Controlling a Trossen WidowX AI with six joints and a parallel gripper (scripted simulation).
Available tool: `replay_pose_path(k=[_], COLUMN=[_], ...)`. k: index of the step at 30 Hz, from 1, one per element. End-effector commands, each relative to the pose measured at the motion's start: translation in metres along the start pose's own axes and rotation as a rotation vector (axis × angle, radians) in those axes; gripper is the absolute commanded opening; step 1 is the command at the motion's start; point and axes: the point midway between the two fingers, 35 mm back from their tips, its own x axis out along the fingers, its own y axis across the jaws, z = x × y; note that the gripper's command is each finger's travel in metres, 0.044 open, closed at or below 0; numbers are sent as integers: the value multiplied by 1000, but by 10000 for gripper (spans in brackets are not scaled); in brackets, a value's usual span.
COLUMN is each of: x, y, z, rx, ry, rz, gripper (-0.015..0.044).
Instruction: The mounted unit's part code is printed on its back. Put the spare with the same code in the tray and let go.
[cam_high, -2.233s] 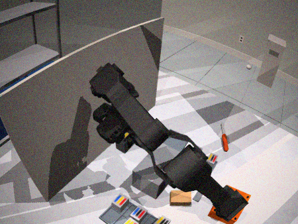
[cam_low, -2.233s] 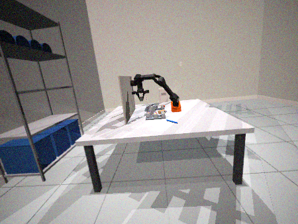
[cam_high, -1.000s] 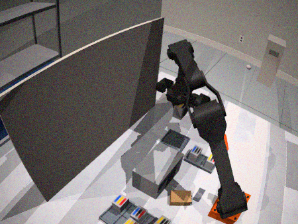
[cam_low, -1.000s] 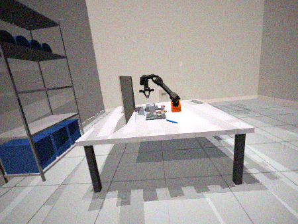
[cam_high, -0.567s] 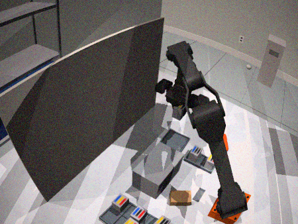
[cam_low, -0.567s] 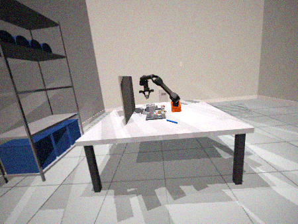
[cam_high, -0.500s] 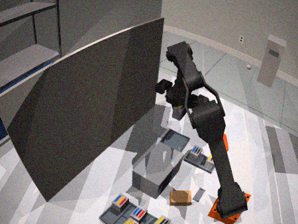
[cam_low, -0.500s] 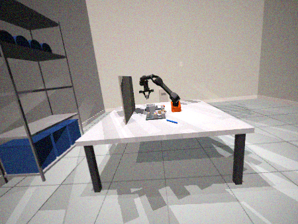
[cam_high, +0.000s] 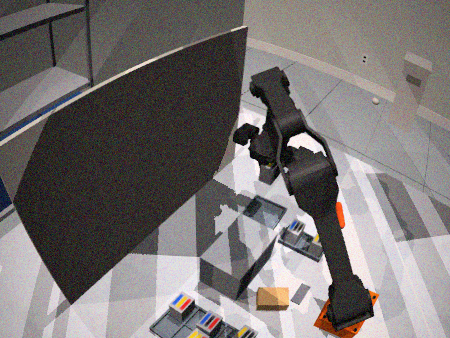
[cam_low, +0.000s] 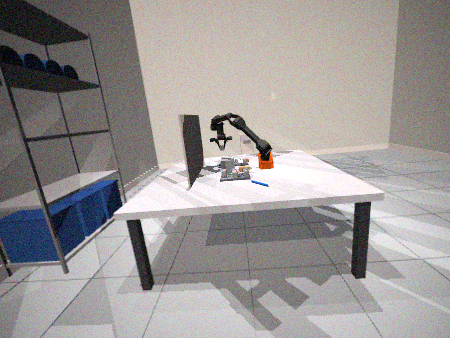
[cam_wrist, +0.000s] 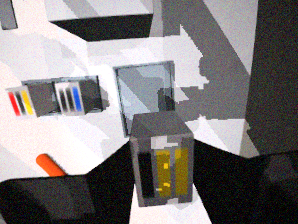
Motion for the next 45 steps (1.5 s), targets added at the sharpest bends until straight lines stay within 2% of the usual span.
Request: replay_pose_path(k=[1,45], x=[4,38], y=[0,-3], z=[0,-2], rx=[5,5], ry=[-4,-4], rz=[-1,-2], gripper=[0,0])
